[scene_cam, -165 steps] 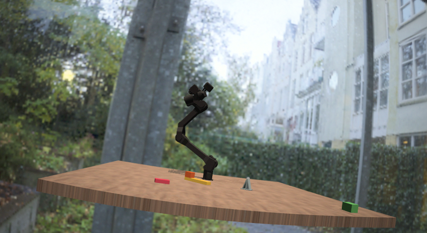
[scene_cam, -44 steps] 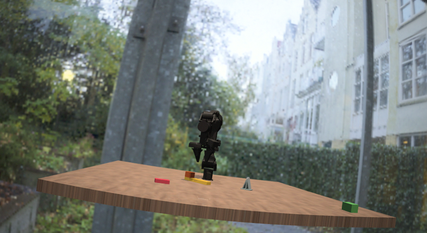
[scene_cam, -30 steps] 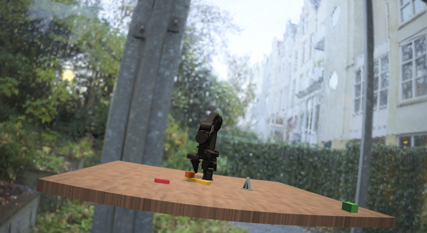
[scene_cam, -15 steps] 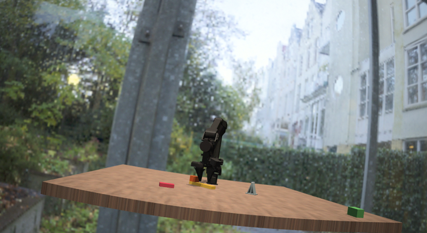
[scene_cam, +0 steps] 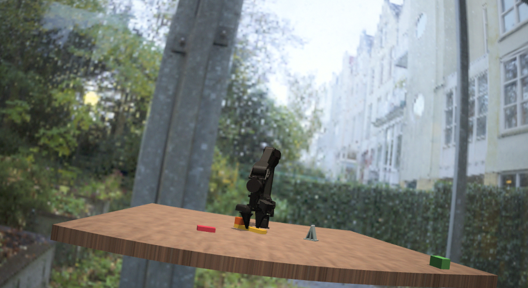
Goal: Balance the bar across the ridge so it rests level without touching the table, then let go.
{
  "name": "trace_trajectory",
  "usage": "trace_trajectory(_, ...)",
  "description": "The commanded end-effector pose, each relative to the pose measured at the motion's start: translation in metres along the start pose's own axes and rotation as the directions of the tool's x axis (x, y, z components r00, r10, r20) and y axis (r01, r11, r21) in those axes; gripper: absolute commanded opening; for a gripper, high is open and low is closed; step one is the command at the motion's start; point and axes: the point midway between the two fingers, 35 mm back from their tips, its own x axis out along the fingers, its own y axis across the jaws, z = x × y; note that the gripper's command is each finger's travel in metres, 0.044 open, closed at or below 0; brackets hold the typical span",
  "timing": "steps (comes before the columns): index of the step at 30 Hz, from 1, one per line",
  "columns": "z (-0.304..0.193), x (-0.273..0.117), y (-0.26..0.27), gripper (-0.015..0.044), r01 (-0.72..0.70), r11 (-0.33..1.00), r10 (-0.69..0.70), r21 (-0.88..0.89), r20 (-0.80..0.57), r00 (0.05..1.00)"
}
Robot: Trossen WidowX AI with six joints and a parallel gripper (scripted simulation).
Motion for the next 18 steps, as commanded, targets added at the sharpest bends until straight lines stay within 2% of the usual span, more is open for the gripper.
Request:
trace_trajectory(1,-0.0016,0.0036,0.0012,0.0315,-0.005,1.0,0.005,-0.003,-0.008,1.0)
trace_trajectory(13,-0.0016,0.0036,0.0012,0.0315,-0.005,1.0,0.005,-0.003,-0.008,1.0)
trace_trajectory(18,-0.0008,0.0029,0.0014,0.0184,-0.006,1.0,0.006,0.0,-0.004,1.0)
